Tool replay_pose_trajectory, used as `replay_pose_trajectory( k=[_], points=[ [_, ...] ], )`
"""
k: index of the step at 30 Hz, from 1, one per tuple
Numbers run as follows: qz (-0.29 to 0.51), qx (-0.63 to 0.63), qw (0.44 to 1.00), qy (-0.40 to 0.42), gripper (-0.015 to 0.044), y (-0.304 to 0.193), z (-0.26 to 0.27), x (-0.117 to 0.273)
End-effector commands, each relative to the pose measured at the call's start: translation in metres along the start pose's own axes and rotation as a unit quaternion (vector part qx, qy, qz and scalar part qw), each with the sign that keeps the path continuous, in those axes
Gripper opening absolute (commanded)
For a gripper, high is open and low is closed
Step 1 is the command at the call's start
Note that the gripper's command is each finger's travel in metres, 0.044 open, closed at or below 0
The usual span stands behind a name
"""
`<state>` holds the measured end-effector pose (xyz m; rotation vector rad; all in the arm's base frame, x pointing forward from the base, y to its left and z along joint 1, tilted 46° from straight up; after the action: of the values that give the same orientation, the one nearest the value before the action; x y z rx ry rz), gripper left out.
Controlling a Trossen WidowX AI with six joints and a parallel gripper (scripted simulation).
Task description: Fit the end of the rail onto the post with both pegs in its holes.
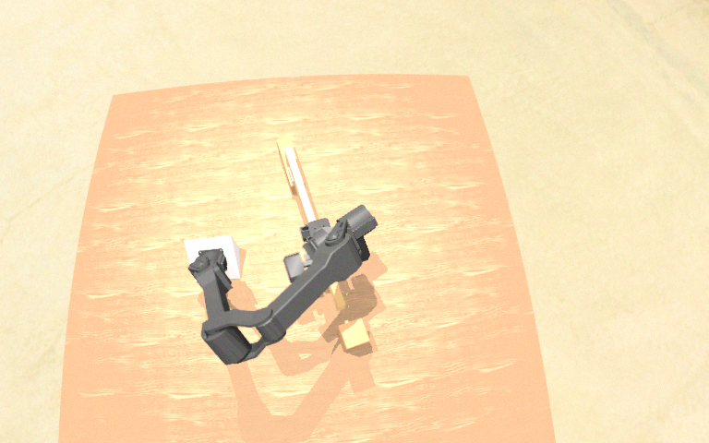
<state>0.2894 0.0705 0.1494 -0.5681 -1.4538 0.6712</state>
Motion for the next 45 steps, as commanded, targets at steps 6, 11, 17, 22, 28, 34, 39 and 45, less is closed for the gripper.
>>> replay_pose_trajectory(
  k=[6,11,17,22,28,34,39,45],
  points=[
    [-0.001,0.000,1.000,-0.006,0.0000,-0.004,0.000,0.004],
    [-0.001,0.000,1.000,-0.006,0.0000,-0.006,0.000,0.005],
    [-0.001,0.000,1.000,-0.006,0.0000,-0.008,0.000,0.005],
    [-0.001,0.000,1.000,-0.006,0.0000,-0.009,0.000,0.004],
    [-0.001,0.000,1.000,-0.006,0.0000,-0.011,-0.001,0.004],
    [-0.001,0.000,1.000,-0.006,0.0000,-0.013,-0.001,0.004],
    [-0.001,0.000,1.000,-0.006,0.0000,-0.015,-0.001,0.004],
    [-0.001,0.000,1.000,-0.006,0.0000,-0.017,-0.001,0.004]
  ],
)
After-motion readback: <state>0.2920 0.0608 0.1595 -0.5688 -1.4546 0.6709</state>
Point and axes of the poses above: the point midway between the two fingers, 35 mm back from their tips, its own x axis back along the fingers, its own z axis across the jaws, y = z × x, the point moved 10 cm from there along x, back along the fingers, and after that the axes turned 7 degrees about -x, right-handed, at the moved point
